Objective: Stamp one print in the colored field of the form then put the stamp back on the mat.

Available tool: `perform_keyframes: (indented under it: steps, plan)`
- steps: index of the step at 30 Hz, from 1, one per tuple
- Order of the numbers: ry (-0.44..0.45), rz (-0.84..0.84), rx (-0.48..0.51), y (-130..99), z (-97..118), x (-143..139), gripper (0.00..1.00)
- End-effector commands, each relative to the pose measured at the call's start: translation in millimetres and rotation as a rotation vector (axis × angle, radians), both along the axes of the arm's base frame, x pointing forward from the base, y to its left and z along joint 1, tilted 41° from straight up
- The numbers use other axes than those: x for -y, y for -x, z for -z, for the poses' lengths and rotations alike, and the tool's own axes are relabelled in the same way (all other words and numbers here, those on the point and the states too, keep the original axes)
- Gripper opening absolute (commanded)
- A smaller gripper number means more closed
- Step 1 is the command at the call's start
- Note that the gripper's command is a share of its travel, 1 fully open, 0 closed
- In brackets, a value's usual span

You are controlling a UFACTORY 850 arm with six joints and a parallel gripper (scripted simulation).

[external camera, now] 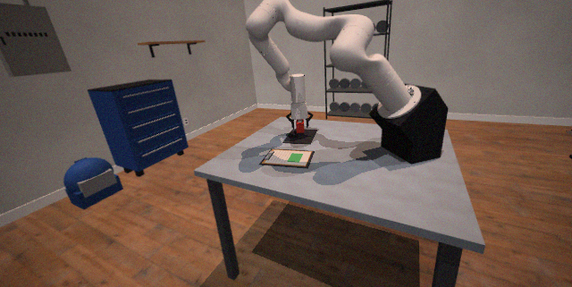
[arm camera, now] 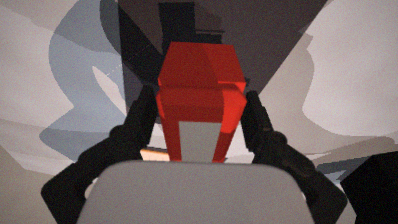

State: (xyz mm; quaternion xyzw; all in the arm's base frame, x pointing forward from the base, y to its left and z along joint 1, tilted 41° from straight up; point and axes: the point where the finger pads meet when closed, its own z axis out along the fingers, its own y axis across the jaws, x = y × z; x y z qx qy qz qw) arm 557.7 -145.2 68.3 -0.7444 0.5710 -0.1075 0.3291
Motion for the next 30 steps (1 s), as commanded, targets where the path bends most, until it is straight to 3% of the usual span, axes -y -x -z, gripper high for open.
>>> perform_keyframes:
  steps: [1,8,9,30]
  plan:
    - [0.000,0.001,0.001,-0.4,-0.3,0.4,0.90]
    - [0.000,0.001,0.001,-0.4,-0.3,0.4,0.90]
    - [0.000,0.001,0.001,-0.4,-0.3,0.4,0.30]
    - [0.000,0.001,0.001,-0.4,-0.3,0.4,0.30]
